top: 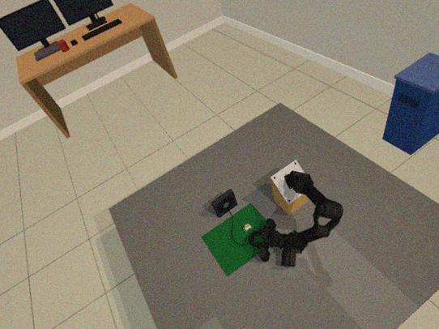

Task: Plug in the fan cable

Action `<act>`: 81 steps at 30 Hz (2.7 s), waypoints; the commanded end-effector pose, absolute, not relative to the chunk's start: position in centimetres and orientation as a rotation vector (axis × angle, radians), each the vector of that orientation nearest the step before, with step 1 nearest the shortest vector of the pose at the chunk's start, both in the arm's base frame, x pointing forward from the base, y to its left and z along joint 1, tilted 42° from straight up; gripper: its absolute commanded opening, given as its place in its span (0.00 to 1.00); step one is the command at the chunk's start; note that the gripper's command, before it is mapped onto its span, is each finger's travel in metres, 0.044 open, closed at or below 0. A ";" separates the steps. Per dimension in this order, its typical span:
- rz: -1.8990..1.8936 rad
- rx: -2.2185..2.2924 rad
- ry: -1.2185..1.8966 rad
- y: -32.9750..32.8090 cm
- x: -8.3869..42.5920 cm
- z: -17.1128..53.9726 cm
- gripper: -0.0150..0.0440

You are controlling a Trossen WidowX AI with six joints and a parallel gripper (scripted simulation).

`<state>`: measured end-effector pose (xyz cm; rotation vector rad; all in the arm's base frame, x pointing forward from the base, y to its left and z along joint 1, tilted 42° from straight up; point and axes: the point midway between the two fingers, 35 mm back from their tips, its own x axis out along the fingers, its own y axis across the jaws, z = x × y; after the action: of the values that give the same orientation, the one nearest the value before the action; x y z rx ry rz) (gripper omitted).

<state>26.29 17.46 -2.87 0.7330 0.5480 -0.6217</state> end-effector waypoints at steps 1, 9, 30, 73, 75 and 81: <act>-0.622 0.733 0.548 17.5 26.3 -2.9 0.60; -0.622 0.734 0.550 17.7 25.8 -2.0 0.60; -0.623 0.737 0.554 18.1 22.2 3.4 0.60; -0.716 0.631 1.291 14.9 20.4 1.2 0.60; -0.700 0.639 1.338 14.9 20.4 1.1 0.60; -0.635 0.674 1.470 14.9 20.5 1.0 0.60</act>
<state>20.35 14.81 1.04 0.6535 1.4039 -0.6747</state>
